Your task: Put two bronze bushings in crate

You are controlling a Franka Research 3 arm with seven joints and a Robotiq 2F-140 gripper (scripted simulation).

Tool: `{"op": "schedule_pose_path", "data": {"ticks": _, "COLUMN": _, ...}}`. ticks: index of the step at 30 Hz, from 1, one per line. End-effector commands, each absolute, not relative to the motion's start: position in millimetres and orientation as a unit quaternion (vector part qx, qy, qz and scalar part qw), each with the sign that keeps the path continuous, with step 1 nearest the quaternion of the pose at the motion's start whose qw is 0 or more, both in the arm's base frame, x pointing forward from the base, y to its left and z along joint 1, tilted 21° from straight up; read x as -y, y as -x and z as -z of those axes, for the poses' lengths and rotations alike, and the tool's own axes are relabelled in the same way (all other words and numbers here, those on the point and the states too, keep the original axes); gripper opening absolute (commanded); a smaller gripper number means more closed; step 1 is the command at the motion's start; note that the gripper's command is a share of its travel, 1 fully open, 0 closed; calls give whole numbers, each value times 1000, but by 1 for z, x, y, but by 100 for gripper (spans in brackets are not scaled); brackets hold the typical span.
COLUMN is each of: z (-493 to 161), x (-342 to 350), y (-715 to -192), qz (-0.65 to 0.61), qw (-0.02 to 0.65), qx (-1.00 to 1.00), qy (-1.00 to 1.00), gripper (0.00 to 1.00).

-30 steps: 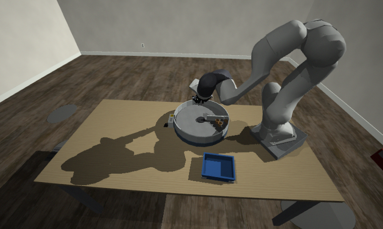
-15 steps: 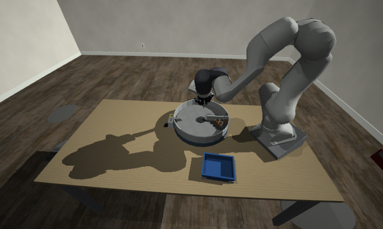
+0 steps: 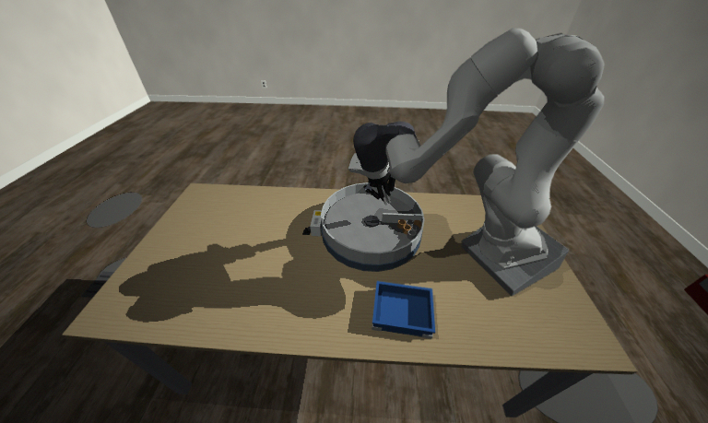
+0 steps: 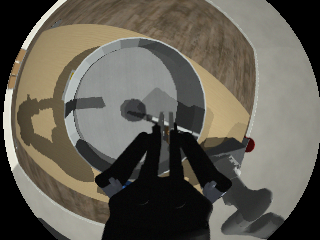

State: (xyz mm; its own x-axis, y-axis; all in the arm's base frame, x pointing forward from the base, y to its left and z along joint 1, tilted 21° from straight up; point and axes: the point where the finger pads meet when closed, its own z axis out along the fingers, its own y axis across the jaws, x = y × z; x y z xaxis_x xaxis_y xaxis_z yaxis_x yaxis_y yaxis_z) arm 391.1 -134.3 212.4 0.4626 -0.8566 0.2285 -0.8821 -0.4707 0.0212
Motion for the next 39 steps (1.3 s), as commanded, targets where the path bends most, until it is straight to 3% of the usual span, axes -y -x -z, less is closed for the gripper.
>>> {"op": "schedule_pose_path", "data": {"ticks": 1, "z": -205, "x": 132, "y": -378, "qz": -55, "qw": 73, "qx": 446, "qy": -890, "gripper": 6}}
{"op": "schedule_pose_path", "data": {"ticks": 20, "z": -185, "x": 111, "y": -349, "qz": 51, "qw": 25, "qx": 349, "qy": -935, "gripper": 6}}
{"op": "schedule_pose_path", "data": {"ticks": 39, "z": -175, "x": 75, "y": -317, "qz": 159, "qw": -78, "qx": 208, "qy": -962, "gripper": 6}}
